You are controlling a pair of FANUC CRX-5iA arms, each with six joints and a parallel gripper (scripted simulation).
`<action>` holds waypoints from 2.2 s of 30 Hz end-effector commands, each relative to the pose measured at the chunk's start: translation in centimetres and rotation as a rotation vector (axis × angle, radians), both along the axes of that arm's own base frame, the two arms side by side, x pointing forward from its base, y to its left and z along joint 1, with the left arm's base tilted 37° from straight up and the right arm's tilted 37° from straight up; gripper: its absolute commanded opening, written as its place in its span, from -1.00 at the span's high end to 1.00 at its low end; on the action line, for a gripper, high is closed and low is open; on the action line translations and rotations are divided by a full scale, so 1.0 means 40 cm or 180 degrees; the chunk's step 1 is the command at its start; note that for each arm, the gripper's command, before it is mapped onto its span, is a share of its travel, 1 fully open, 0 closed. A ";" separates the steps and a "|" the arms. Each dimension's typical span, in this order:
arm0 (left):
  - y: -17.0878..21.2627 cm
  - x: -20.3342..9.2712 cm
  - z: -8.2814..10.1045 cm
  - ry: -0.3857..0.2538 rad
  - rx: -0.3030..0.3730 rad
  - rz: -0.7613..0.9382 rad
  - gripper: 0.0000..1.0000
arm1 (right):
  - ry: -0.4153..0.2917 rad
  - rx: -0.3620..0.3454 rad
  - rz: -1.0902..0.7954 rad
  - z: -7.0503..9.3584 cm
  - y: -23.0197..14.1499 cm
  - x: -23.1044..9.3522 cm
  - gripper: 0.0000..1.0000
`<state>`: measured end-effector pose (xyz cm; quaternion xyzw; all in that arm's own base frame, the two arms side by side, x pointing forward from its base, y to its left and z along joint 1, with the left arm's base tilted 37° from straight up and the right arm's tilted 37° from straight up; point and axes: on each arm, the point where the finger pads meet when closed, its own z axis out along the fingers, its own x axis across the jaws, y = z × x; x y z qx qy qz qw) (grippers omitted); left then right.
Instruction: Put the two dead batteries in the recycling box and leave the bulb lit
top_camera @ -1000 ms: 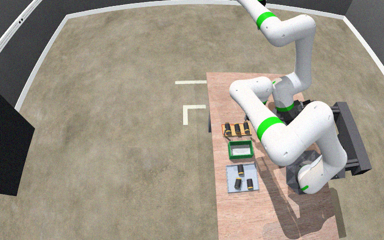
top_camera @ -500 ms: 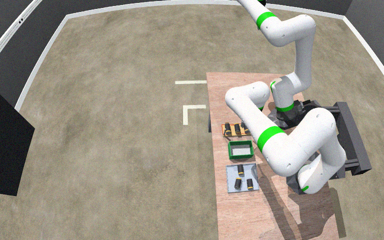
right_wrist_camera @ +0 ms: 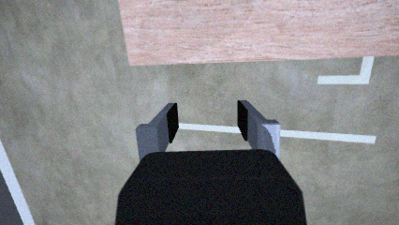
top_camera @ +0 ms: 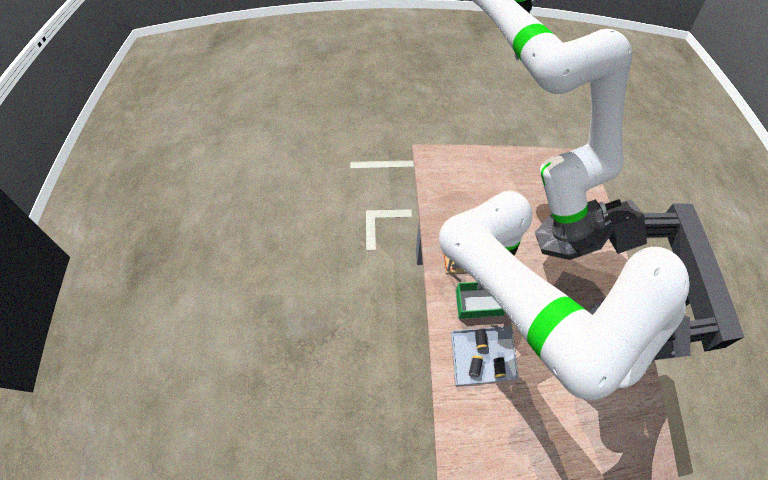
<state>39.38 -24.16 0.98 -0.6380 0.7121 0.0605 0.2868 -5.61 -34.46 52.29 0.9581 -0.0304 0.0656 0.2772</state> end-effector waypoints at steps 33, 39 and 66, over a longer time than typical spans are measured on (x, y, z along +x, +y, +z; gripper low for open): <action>0.471 -0.199 0.169 -0.2571 -0.2149 0.5404 -0.81 | 0.0001 -0.0007 -0.0004 0.002 0.001 -0.001 -1.00; 0.505 -0.208 0.175 -0.2944 -0.2504 0.6276 -0.81 | 0.0001 -0.0007 -0.0004 0.002 0.001 -0.001 -1.00; 0.551 -0.216 0.184 -0.4593 -0.4180 1.0426 -0.81 | 0.0001 -0.0007 -0.0004 0.002 0.001 -0.001 -1.00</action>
